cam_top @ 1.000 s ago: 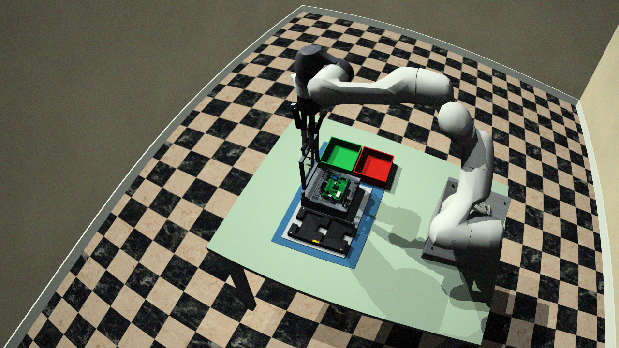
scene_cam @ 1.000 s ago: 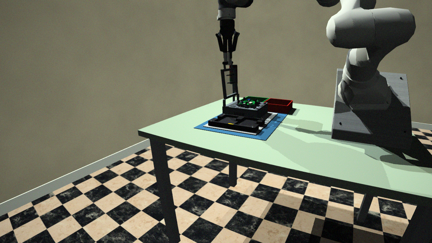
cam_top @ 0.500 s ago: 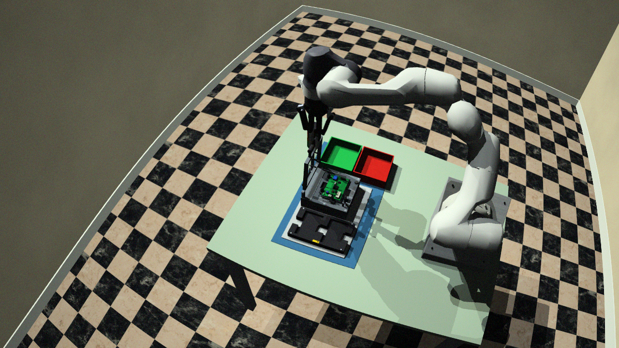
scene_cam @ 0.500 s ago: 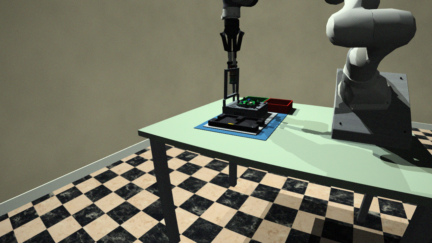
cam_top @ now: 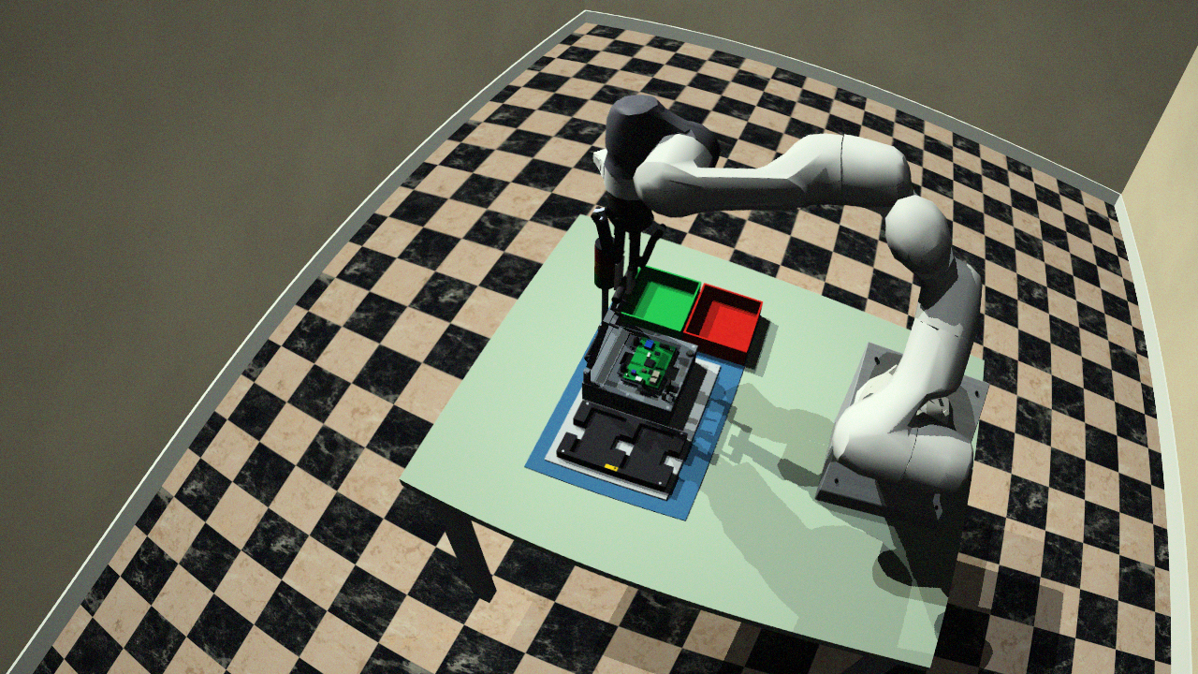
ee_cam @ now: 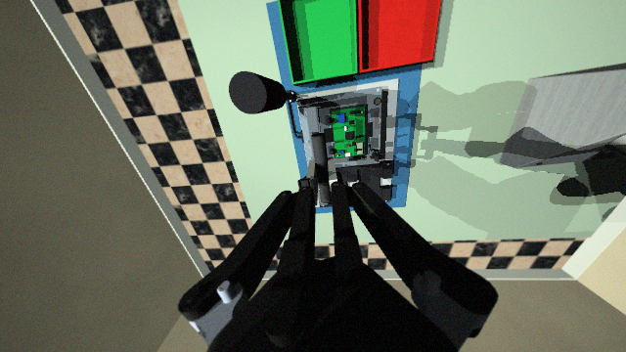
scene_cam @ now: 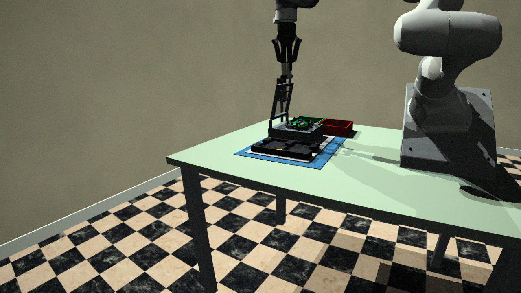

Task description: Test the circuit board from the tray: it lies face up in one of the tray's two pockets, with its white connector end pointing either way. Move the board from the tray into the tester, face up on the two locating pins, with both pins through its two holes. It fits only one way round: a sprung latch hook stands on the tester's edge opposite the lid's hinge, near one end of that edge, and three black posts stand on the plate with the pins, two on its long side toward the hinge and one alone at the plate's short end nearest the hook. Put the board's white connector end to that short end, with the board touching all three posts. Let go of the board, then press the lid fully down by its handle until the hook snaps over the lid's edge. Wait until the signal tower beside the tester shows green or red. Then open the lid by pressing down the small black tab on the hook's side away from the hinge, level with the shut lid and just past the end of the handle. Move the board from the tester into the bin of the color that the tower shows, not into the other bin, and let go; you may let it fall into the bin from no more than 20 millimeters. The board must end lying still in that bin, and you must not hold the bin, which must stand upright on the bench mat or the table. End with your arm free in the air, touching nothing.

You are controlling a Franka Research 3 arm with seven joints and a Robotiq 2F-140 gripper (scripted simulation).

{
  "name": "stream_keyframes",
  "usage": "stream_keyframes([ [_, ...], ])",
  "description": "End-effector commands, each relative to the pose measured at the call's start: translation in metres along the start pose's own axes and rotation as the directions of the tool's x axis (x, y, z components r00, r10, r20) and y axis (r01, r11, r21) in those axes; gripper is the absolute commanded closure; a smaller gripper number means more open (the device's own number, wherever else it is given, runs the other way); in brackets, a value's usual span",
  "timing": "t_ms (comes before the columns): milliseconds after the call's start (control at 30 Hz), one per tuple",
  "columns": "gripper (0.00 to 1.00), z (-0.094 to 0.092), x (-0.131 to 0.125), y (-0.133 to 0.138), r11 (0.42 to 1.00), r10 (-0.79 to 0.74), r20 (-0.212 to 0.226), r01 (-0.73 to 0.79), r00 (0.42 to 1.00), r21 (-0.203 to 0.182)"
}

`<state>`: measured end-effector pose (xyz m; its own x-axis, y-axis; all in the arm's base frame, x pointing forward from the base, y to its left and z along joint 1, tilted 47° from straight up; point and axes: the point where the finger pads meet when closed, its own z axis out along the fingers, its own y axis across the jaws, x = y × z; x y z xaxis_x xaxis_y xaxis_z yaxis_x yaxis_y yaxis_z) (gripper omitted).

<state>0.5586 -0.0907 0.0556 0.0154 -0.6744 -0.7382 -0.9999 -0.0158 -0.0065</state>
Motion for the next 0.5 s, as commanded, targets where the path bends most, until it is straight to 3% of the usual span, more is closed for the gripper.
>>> stream_keyframes([
  [0, 1.00, 0.005, 0.002, 0.013, 1.000, 0.005, -0.004, -0.005, 1.000, -0.013],
  [467, 1.00, 0.018, 0.002, 0.046, 1.000, 0.005, -0.004, -0.005, 1.000, -0.013],
])
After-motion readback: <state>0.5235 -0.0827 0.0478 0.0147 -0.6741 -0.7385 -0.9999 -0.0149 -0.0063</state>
